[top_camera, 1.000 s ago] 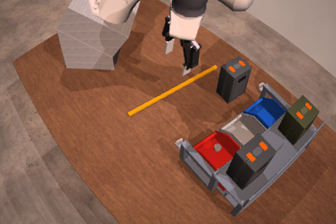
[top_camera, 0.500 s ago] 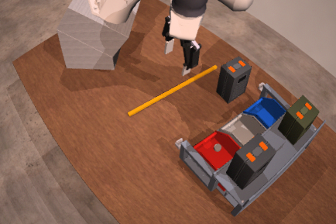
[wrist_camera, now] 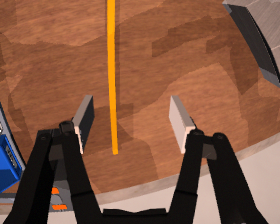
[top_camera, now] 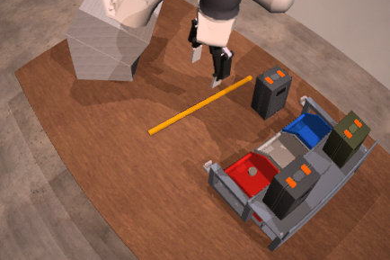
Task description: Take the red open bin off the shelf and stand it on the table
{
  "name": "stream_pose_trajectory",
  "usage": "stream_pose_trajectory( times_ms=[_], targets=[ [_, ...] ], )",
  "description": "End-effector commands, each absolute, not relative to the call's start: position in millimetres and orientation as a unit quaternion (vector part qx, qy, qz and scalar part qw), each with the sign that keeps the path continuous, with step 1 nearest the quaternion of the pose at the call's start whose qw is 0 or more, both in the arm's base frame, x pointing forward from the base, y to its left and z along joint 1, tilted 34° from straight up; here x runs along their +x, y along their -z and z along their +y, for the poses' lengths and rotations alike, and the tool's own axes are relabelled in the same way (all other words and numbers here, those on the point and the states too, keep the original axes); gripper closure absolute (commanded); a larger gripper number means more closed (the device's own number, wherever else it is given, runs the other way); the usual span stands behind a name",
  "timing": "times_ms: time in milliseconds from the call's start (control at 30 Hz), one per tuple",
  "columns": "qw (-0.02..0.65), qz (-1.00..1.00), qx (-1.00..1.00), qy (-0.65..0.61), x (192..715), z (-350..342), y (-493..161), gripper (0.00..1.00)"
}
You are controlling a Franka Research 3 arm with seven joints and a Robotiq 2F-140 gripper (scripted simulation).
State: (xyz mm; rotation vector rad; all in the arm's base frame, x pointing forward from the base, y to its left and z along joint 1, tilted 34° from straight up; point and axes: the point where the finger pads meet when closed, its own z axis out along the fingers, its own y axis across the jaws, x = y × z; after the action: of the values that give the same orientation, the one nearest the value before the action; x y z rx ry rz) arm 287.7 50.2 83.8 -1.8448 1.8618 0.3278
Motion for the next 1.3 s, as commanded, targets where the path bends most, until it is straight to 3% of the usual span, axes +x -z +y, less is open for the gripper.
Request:
stream_pose_trajectory(
  times_ms=[0,133,167,300,700,733,867,1267],
  targets=[
    [0.292,0.7,-0.651,-0.014,287.3,50.4,-83.8,0.43],
    [0.292,0.7,-0.651,-0.014,287.3,50.4,-83.8,0.43],
    [0.257,0.687,-0.672,-0.099,287.6,50.2,-83.8,0.43],
    [0.292,0.7,-0.651,-0.014,287.3,50.4,-83.8,0.43],
    [0.292,0.7,-0.651,-0.014,287.3,50.4,-83.8,0.43],
    [0.257,0.687,-0.672,-0.099,287.6,50.2,-83.8,0.43],
    [0.292,0.7,-0.651,-0.014,287.3,50.4,-83.8,0.43],
    [0.292,0.7,-0.651,-0.014,287.3,50.4,-83.8,0.43]
  ],
)
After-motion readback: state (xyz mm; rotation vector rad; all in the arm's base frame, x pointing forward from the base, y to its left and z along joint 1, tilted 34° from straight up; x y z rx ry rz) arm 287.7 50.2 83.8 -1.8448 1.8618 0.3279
